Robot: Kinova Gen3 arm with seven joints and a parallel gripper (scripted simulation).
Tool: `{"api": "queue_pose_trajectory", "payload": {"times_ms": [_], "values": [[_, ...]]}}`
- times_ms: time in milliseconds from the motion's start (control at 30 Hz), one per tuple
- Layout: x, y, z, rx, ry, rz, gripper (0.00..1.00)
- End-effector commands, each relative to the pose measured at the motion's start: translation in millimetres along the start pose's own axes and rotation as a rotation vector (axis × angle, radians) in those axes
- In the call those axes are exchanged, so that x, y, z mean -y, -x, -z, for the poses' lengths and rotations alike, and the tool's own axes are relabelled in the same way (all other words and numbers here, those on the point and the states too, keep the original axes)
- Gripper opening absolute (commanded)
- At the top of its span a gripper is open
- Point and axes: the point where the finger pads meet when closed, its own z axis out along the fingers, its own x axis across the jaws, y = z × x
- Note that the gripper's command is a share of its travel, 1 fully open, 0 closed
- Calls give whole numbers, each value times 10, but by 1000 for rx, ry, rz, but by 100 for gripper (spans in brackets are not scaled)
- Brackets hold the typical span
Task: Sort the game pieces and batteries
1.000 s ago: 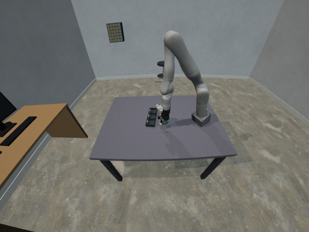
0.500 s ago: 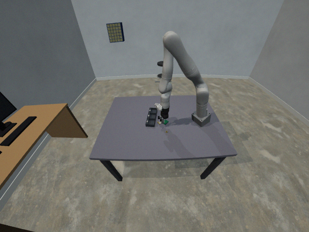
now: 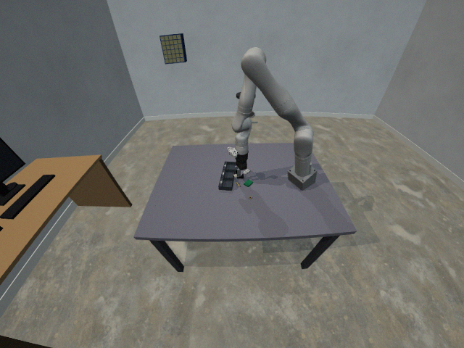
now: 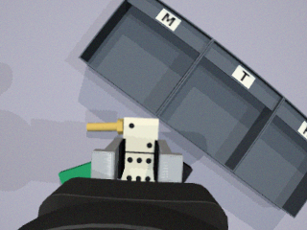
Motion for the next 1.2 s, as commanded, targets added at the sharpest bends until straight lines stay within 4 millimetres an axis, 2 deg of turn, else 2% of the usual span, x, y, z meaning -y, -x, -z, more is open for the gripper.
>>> {"api": "queue_pose_trajectory", "payload": {"times_ms": [0, 200, 233, 367, 433, 733, 933, 1000, 1033, 1067, 1167], "values": [[-31, -215, -9, -6, -1, -21, 49], [-65, -573, -7, -6, -1, -21, 49], [-64, -573, -7, -6, -1, -21, 49], [-87, -813, -5, -6, 0, 178, 49], [-87, -813, -5, -6, 0, 178, 49], [-138, -1351, -2, -6, 2, 618, 49], [-140, -1371, -2, -8, 2, 824, 49], [-140, -1371, -2, -8, 2, 824, 49], [-140, -1371, -2, -8, 5, 926, 49], [-159, -1384, -2, -7, 5, 958, 49], [-226, -1435, -2, -6, 3, 984, 49]]}}
